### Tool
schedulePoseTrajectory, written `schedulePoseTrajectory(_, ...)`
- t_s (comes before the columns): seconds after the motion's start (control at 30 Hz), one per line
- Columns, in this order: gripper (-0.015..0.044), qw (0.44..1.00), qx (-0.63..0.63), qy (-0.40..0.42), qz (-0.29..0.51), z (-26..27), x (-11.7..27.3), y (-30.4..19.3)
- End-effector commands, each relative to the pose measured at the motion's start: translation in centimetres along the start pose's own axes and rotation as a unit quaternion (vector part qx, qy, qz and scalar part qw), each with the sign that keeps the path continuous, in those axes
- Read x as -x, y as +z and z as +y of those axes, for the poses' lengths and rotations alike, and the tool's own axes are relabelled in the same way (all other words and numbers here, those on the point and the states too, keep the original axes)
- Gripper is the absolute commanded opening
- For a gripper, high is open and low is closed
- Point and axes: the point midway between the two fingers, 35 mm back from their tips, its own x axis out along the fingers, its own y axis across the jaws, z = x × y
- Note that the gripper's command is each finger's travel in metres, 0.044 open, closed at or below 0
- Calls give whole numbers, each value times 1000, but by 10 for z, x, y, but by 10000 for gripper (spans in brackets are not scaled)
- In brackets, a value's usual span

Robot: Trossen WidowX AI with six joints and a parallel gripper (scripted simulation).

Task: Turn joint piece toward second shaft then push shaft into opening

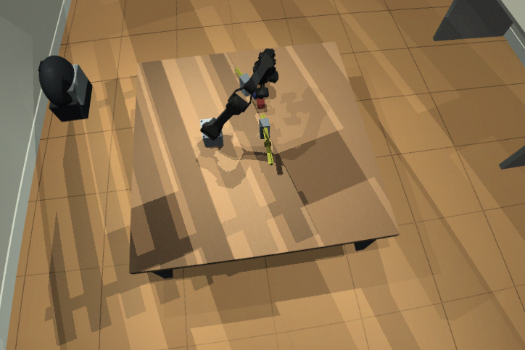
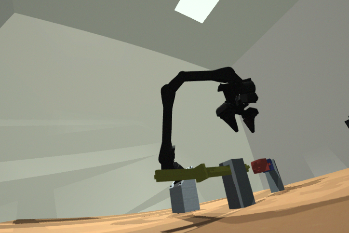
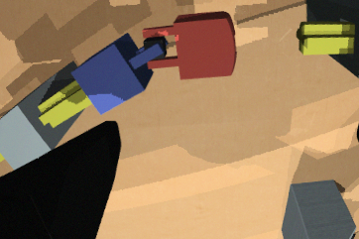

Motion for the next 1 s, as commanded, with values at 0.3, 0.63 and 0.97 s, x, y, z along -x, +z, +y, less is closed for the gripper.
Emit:
schedulePoseTrajectory(0.3, 440, 980, -184, 56, 39, -25, -15, 6)
schedulePoseTrajectory(0.63, 440, 933, -338, 98, 76, -45, -27, 9)
schedulePoseTrajectory(0.97, 440, 859, -481, 132, 116, -63, -39, 10)
